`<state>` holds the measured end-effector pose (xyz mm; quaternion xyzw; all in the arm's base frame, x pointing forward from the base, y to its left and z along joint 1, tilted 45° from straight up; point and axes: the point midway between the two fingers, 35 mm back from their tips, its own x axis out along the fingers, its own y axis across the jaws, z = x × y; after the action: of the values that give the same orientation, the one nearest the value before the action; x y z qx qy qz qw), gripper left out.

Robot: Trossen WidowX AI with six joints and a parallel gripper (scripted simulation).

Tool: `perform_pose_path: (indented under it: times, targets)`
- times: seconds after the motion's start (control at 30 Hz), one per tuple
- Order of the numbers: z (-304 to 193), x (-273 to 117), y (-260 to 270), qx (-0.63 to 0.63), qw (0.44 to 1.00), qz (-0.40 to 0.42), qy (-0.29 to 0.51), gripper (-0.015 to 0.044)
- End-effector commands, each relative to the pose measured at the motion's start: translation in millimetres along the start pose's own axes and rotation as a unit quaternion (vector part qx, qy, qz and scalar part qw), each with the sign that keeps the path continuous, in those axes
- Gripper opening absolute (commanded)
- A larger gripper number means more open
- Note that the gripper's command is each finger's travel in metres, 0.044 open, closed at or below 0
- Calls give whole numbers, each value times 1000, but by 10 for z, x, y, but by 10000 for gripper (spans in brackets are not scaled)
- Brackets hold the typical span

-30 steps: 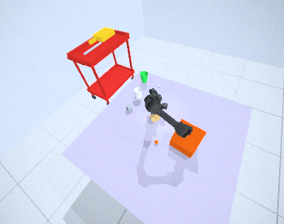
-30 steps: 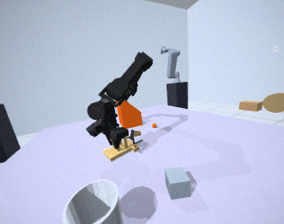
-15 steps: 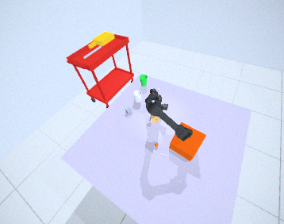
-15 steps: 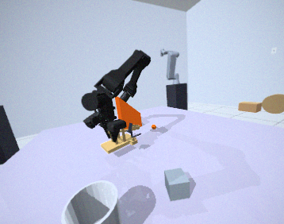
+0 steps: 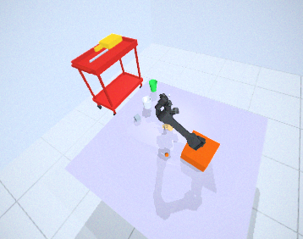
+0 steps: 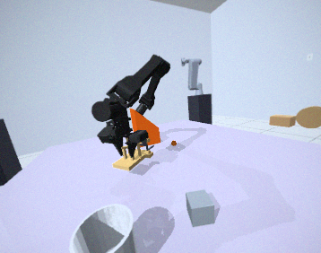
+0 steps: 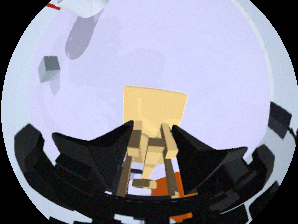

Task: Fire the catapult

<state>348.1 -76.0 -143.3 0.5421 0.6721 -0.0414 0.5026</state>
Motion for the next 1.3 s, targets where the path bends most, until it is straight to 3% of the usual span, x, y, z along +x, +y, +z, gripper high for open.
perform_pose_path:
  times: [0.0, 0.4, 1.27]
  targets:
    - [27, -18, 33, -68, 998, 2, -3, 0]
    - [27, -5, 229, -258, 966, 3, -2, 0]
    - [19, 281, 273, -261, 965, 3, -2, 0]
